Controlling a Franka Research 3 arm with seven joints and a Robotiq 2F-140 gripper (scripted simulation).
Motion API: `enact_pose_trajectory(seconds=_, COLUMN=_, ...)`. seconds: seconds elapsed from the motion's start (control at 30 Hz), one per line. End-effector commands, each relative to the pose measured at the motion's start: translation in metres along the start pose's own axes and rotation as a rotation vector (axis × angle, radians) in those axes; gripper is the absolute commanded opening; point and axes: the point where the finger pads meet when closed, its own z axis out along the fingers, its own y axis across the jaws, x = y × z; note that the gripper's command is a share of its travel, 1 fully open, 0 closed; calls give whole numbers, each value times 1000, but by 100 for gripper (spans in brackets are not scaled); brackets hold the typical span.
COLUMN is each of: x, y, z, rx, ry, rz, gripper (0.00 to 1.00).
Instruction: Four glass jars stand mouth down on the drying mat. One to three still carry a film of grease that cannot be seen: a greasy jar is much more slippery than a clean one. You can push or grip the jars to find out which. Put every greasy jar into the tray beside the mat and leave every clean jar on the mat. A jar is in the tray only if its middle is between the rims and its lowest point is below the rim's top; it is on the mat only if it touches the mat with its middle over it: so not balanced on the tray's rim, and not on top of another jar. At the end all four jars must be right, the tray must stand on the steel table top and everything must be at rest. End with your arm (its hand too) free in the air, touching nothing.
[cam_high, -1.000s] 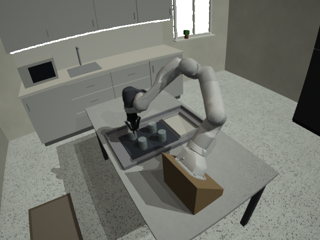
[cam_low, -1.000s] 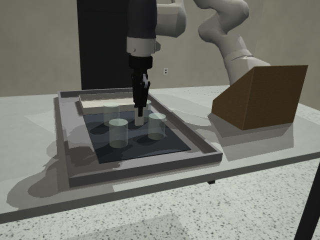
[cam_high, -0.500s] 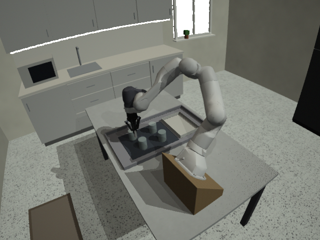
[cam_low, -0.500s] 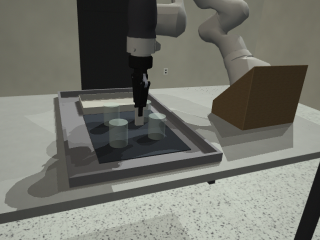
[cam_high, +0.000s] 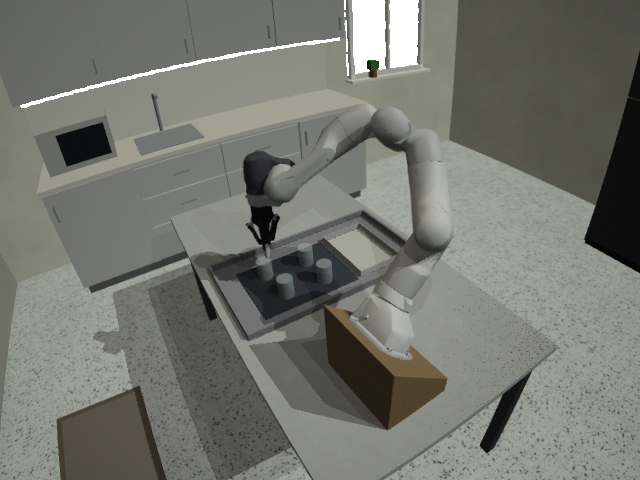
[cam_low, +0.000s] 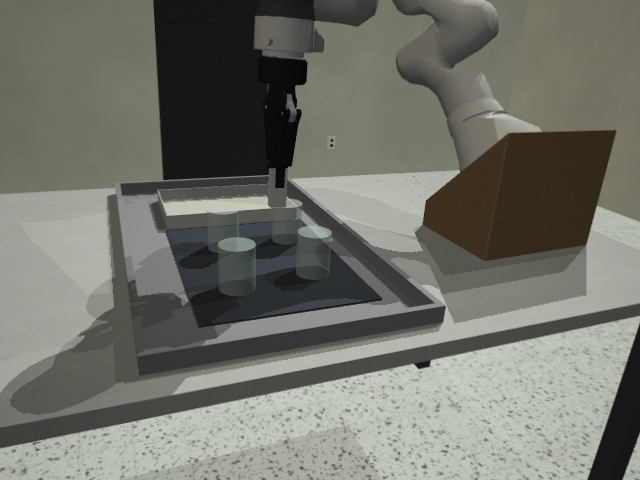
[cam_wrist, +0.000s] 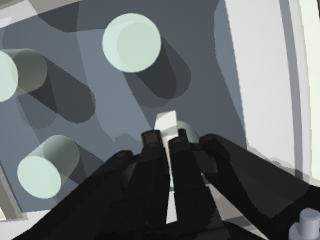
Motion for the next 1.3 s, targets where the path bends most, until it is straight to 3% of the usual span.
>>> enact_pose_trajectory(seconds=0.0, x=6, y=-32, z=1, rx=21, ry=21, rz=-10, gripper=0)
enact_pose_trajectory(seconds=0.1, x=9, y=-56, z=1, rx=21, ry=21, rz=-10, gripper=0)
enact_pose_trajectory(seconds=0.17, x=9, y=-56, z=1, rx=21, ry=21, rz=-10, gripper=0)
enact_pose_trajectory(seconds=0.67, x=20, y=-175, z=-2, rx=21, ry=21, rz=-10, gripper=0)
enact_pose_trajectory(seconds=0.83, x=22, y=-191, z=-2, rx=21, ry=21, rz=-10, gripper=0)
enact_pose_trajectory(seconds=1.27, x=23, y=-193, z=55, rx=21, ry=21, rz=-10, gripper=0)
